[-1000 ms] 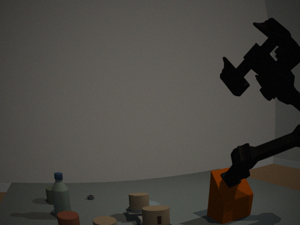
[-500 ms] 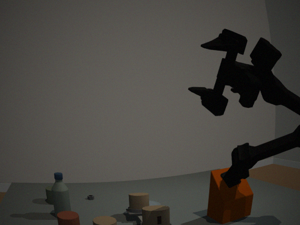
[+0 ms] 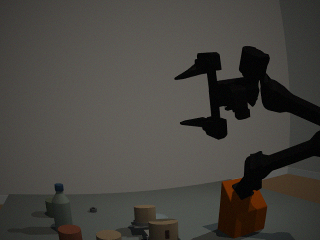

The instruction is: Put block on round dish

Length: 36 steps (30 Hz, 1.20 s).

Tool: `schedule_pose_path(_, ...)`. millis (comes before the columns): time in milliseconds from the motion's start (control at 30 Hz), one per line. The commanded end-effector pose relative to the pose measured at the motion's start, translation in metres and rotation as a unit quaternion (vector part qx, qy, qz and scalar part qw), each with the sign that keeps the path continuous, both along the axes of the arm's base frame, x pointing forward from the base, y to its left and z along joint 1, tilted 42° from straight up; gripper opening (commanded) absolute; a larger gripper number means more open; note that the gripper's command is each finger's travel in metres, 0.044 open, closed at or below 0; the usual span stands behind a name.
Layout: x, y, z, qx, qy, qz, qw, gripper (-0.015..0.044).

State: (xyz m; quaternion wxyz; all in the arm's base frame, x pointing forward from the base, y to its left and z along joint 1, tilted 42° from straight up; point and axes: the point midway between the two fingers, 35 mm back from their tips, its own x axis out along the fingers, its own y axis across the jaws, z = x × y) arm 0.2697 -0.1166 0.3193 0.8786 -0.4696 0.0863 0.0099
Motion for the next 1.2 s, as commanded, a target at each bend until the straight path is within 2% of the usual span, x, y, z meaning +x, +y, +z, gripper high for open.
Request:
schedule_pose_path(0, -0.002, -0.008, -0.03, 0.068, 0.038, -0.01, 0.997, 0.044)
schedule_pose_path(567, -0.024, -0.022, -0.116, 0.305, 0.142, -0.069, 0.939, 0.044)
schedule_pose_path(1167, -0.06, -0.013, -0.185, 0.549, 0.209, -0.142, 0.797, 0.044)
